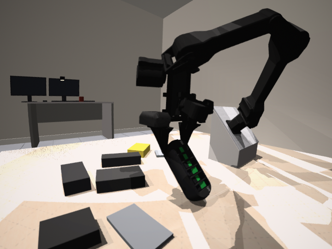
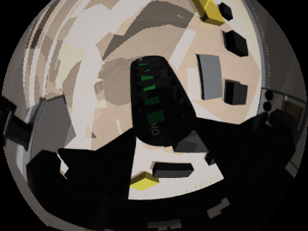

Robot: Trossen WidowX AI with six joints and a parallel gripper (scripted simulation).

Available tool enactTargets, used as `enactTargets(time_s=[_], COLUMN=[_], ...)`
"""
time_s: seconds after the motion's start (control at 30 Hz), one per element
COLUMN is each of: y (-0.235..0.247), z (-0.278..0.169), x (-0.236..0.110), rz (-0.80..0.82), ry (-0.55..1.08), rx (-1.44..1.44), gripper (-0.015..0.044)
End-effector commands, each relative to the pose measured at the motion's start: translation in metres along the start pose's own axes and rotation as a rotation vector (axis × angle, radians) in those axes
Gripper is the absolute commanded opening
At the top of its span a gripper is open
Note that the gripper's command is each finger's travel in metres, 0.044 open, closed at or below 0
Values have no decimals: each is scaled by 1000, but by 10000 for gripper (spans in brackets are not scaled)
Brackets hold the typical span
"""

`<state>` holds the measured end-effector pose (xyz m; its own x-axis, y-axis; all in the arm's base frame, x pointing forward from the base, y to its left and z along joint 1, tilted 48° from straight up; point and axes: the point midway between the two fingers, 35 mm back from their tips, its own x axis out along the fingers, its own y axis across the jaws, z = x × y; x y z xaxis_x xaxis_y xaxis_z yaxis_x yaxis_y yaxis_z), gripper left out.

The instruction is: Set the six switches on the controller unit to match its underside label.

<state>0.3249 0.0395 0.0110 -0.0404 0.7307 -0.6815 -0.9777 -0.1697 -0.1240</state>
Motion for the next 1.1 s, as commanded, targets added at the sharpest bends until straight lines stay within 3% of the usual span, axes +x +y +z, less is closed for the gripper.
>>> enactTargets(time_s=[0.0,1.07], y=[2,2], z=[0,-18], x=[7,24], rz=[14,13], ry=[-15,-14], rx=[-2,-2], gripper=[338,338])
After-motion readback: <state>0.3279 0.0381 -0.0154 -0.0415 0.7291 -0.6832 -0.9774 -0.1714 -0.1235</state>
